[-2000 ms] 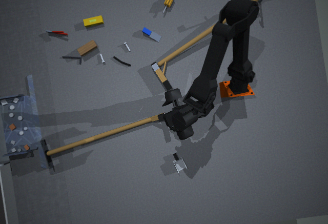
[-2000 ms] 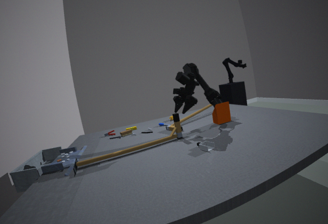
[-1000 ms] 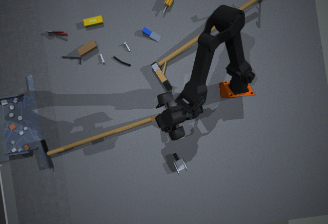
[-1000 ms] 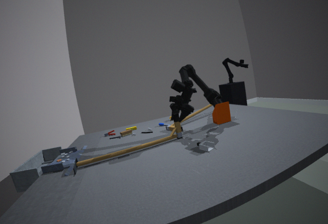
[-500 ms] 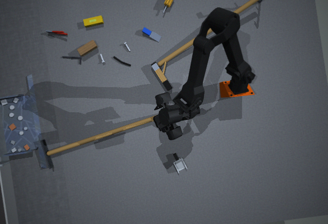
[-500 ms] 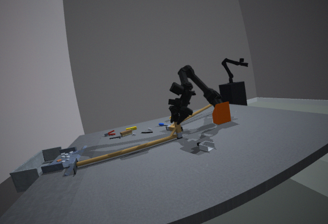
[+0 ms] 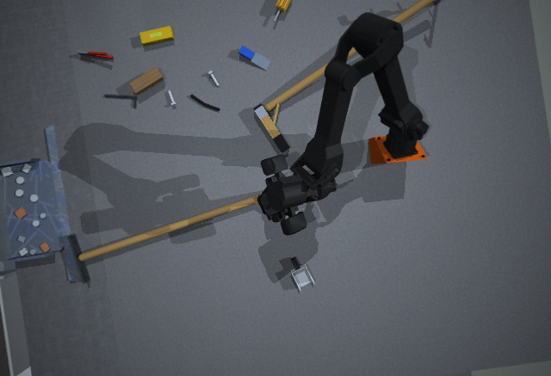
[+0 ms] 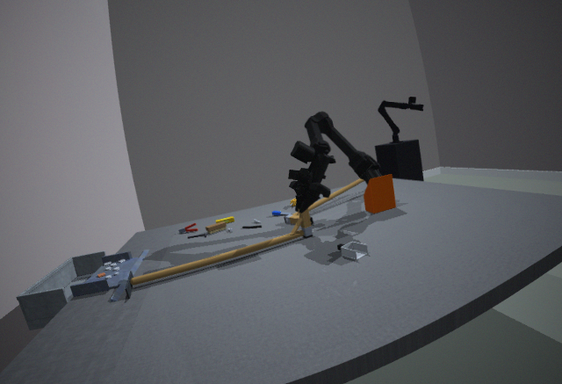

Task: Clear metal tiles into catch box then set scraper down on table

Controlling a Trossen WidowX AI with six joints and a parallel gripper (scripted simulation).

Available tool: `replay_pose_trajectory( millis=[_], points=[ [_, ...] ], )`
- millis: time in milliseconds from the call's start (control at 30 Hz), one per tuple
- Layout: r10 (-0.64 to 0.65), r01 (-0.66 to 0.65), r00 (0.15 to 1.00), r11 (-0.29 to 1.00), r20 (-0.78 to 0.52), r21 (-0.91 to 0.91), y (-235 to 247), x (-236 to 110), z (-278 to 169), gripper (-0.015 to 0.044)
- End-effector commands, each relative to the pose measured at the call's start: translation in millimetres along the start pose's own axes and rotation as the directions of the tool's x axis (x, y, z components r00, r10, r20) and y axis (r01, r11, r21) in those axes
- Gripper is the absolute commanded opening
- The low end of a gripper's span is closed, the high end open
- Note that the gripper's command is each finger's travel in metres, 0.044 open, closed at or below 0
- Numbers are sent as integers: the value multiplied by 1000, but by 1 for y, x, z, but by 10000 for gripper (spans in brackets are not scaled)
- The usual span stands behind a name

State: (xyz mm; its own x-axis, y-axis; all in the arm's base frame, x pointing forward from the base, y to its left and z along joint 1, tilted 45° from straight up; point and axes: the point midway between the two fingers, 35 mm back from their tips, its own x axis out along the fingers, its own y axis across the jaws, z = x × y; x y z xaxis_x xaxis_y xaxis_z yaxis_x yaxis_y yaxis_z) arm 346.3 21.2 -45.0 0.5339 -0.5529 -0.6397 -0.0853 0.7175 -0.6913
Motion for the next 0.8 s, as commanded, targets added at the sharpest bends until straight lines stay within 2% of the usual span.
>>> replay_pose_trajectory(
  millis=[0,767],
  points=[
    [0,0,1000,1000,-1,3,0,0,0,6],
    [-20,20,1000,999,0,30,-21,-2,2,0]
  ],
)
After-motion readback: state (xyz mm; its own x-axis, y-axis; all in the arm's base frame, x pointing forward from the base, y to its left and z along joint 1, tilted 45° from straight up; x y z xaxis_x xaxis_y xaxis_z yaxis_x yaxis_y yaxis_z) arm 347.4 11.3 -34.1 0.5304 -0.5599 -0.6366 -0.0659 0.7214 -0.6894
